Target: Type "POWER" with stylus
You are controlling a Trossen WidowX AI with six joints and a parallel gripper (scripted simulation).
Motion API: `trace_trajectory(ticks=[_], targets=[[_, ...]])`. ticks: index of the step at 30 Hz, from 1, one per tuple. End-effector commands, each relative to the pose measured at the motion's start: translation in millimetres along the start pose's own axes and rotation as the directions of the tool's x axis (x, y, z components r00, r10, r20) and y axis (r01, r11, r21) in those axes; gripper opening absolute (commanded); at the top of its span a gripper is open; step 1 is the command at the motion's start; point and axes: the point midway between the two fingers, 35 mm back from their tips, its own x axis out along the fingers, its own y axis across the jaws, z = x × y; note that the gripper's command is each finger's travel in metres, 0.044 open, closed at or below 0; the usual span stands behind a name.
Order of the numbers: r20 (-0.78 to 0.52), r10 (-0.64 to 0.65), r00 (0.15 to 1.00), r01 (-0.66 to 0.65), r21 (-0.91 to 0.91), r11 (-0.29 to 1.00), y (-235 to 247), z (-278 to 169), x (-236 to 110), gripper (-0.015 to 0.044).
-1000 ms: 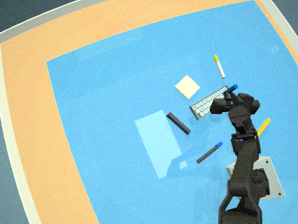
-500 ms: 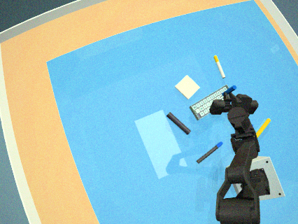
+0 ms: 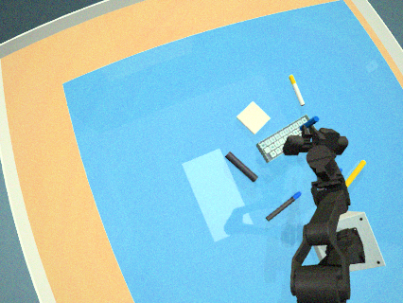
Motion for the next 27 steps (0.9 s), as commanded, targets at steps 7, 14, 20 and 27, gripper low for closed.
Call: trace_trajectory(ticks=[7,14,20,27], targets=[[-0.003,-0.008,1.0,0.008,0.008,1.0,-2.3,-3.2,1.6,0.0081],[-0.003,-0.008,1.0,0.008,0.008,1.0,-2.3,-5.3,2.8,0.0081],[-0.004,-0.008,1.0,0.008,0.008,1.0,-2.3,-6.8,3.6,0.0081],[-0.004,-0.008,1.0,0.008,0.008,1.0,-2.3,-8.6,4.6,0.0081]])
